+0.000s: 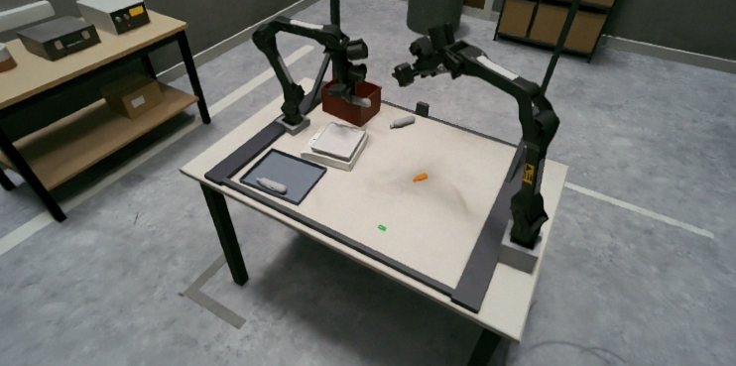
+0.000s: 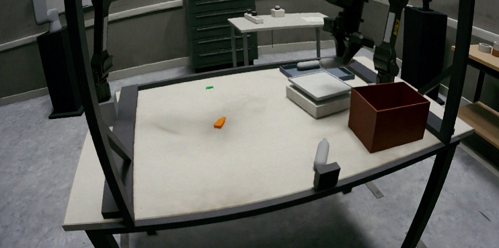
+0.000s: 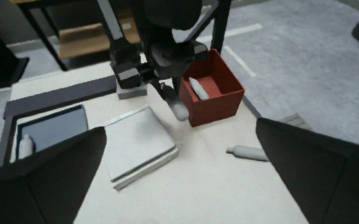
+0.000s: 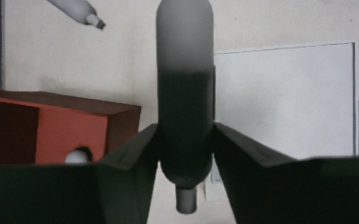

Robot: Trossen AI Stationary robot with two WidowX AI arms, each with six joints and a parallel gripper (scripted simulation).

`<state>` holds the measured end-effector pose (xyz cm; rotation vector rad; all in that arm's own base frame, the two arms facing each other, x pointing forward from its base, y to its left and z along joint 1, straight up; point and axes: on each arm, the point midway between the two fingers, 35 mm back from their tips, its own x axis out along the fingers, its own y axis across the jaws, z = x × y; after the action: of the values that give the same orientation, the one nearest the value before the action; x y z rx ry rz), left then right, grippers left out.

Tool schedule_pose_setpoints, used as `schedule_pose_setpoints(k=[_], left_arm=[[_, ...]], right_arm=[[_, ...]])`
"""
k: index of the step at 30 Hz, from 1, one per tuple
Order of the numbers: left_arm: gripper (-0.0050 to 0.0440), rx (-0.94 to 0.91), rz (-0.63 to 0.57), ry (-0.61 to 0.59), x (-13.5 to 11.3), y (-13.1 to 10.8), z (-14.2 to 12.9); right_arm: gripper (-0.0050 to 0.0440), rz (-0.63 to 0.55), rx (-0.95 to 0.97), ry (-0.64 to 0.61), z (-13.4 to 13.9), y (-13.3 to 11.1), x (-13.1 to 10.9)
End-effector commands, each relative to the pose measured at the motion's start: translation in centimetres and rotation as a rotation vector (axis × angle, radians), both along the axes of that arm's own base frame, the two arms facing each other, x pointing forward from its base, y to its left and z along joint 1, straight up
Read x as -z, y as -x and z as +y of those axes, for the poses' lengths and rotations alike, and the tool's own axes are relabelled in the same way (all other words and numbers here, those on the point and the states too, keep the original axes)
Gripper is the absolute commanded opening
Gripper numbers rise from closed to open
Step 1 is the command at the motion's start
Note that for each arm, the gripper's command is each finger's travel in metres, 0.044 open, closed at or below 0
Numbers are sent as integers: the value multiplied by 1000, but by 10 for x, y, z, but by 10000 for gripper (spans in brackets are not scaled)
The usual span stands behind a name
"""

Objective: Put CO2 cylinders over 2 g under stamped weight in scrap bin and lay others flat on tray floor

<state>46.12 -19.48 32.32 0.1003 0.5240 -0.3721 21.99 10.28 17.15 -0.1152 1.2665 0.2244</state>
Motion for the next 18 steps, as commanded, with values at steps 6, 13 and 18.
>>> schedule_pose_setpoints(k=[6,13,18], left_arm=[[440,60,-3,0,-37,4,-31],[440,97,-3,0,-52,10,-48],[440,106,0,-2,-54,12,-53]], right_arm=[[-50,-65,9,-71,59,15,-16],[-50,-49,27,-123,109,54,-15],[-50,-43,43,-104,126,81,-12]])
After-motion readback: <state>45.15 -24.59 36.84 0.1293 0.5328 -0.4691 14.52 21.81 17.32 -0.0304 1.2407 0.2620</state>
